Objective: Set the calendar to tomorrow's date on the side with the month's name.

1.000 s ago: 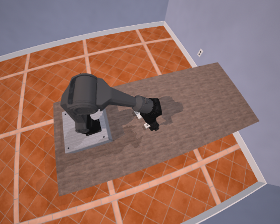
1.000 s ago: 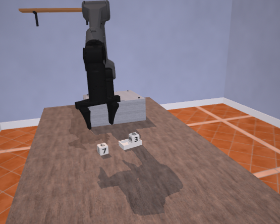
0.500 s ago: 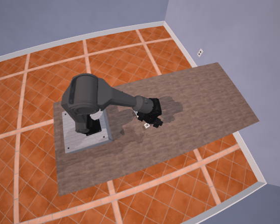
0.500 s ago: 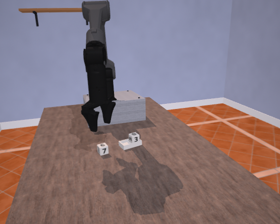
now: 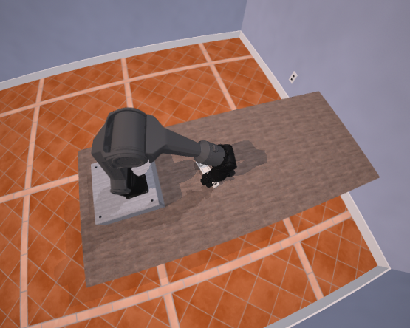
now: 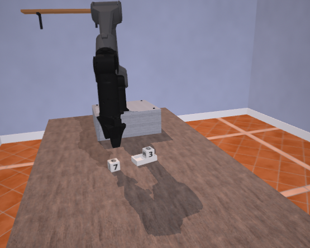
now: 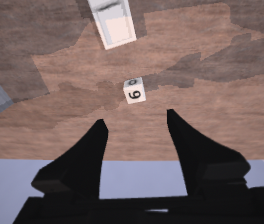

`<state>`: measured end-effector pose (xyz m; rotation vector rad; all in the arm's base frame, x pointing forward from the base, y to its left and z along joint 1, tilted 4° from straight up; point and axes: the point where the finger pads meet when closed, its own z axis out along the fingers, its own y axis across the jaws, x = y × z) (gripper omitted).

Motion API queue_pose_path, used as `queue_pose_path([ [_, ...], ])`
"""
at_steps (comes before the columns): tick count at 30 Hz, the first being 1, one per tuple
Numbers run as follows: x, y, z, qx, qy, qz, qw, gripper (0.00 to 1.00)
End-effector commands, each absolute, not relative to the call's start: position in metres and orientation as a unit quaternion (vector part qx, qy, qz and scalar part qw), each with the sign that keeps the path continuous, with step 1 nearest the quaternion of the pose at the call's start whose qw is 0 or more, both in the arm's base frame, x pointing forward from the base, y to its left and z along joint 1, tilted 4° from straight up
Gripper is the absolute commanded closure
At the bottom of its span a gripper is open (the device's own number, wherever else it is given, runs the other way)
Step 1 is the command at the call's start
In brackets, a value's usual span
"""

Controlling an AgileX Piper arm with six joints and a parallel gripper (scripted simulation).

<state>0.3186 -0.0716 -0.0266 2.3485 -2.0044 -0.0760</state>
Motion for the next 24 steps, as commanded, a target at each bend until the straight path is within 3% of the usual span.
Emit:
queue_pose_path([
  [1, 0.3181, -0.0715, -0.0273, 0.766, -0.642, -0.026, 0.026, 0.00],
  [7, 0.3181, -0.0715, -0.0276, 0.782, -0.622, -0.027, 0.025, 0.00],
  [8, 0.3181, -0.0715, -0.0276, 0.782, -0.622, -0.027, 0.025, 0.39],
  [24, 0.3181, -0.0715, -0.0276, 0.782, -0.622, -0.027, 0.025, 0.39],
])
